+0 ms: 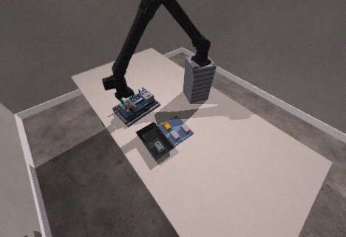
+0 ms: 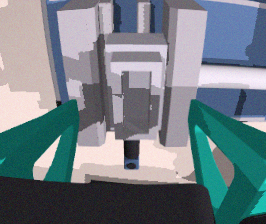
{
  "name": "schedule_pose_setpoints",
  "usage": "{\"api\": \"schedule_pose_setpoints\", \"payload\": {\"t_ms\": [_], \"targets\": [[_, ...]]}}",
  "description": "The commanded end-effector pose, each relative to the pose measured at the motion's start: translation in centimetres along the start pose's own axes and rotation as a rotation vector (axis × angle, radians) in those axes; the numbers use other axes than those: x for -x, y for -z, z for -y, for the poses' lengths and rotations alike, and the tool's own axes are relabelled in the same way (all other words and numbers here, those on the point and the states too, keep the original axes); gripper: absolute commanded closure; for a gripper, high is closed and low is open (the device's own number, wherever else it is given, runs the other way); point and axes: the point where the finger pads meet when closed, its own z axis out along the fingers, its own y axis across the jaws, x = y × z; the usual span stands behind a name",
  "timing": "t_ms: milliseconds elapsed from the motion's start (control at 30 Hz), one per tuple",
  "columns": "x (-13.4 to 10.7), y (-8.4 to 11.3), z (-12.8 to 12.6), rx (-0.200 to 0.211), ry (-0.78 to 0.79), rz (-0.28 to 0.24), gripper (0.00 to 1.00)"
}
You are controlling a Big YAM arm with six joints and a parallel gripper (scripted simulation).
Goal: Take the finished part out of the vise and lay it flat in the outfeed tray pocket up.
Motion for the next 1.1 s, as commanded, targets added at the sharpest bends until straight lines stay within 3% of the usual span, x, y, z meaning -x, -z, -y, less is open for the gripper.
{"api": "schedule_pose_setpoints", "payload": {"t_ms": [0, 1067], "targets": [[0.01, 1.47, -1.15, 0.035, 0.004, 0.020, 0.36], [-0.09, 1.27, -0.89, 0.026, 0.004, 0.016, 0.36]]}}
